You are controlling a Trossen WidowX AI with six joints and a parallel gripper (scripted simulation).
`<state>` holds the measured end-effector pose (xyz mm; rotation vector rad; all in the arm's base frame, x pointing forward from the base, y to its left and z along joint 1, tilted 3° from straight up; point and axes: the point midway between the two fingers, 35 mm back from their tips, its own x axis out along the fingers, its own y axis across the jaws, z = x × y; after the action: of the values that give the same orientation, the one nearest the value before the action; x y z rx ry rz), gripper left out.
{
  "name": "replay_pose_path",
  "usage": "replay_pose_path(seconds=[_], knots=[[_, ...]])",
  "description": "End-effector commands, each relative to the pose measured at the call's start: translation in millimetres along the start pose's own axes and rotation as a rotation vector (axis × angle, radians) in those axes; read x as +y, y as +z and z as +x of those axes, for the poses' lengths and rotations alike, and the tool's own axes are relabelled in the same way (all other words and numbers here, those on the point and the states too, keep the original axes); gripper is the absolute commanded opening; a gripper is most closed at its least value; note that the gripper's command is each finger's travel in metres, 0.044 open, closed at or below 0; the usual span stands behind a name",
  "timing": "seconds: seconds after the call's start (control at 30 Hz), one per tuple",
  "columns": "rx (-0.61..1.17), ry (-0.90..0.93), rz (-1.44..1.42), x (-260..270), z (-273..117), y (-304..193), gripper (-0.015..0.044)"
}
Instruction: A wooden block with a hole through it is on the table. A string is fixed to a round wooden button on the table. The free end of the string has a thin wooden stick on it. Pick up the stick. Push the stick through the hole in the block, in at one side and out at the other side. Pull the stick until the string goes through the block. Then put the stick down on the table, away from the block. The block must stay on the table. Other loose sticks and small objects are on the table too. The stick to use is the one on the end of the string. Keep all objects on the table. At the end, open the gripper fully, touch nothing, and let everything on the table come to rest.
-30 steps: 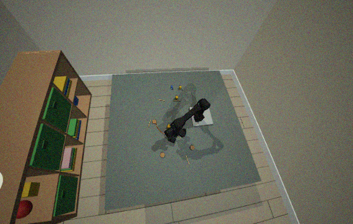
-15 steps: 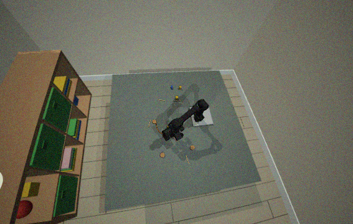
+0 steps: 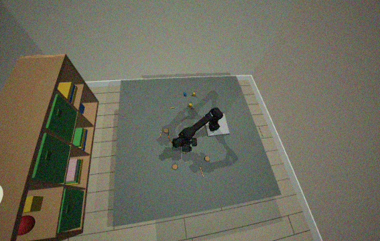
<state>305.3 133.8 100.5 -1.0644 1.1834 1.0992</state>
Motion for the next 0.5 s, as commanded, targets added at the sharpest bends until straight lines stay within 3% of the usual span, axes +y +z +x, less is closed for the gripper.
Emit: replay_pose_path(seconds=[0.0, 0.47], knots=[[0.004, 0.009, 0.127, -3, 2, 0, 0.0], [0.006, 0.005, 0.638, -18, 1, 0, 0.0]])
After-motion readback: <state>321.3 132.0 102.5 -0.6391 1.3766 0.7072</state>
